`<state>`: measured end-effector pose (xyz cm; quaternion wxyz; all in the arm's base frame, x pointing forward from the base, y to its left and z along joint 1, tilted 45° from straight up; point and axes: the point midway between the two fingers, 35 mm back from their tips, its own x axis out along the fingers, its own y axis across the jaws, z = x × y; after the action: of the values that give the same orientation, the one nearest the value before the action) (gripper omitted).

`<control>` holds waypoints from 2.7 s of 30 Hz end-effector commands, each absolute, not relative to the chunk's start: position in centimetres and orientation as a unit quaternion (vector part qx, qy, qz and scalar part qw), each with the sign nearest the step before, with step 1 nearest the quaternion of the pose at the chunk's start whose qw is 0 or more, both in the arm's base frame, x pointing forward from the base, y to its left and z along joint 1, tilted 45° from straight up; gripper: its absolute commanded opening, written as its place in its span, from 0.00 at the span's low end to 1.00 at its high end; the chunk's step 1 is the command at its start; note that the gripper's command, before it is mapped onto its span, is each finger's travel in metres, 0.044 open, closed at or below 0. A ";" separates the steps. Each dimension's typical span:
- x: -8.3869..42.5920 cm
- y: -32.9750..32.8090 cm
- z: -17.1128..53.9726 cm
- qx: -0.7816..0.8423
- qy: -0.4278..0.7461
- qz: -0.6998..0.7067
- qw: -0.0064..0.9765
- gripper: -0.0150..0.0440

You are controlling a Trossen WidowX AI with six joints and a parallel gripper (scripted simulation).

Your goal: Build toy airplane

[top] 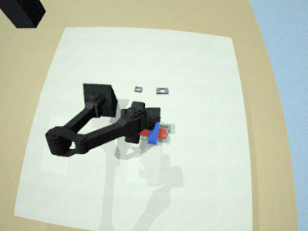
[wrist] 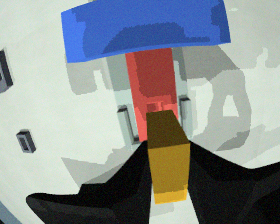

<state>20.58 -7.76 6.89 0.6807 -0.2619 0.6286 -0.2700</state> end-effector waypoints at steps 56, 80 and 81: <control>20.8 -10.5 4.3 -0.262 0.627 -0.271 0.681 0.69; 20.4 -3.6 10.4 -0.264 0.629 -0.270 0.679 0.69; 20.5 -3.6 10.5 -0.264 0.629 -0.269 0.679 0.69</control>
<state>20.43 -3.90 10.20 0.6781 -0.2677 0.6296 -0.2685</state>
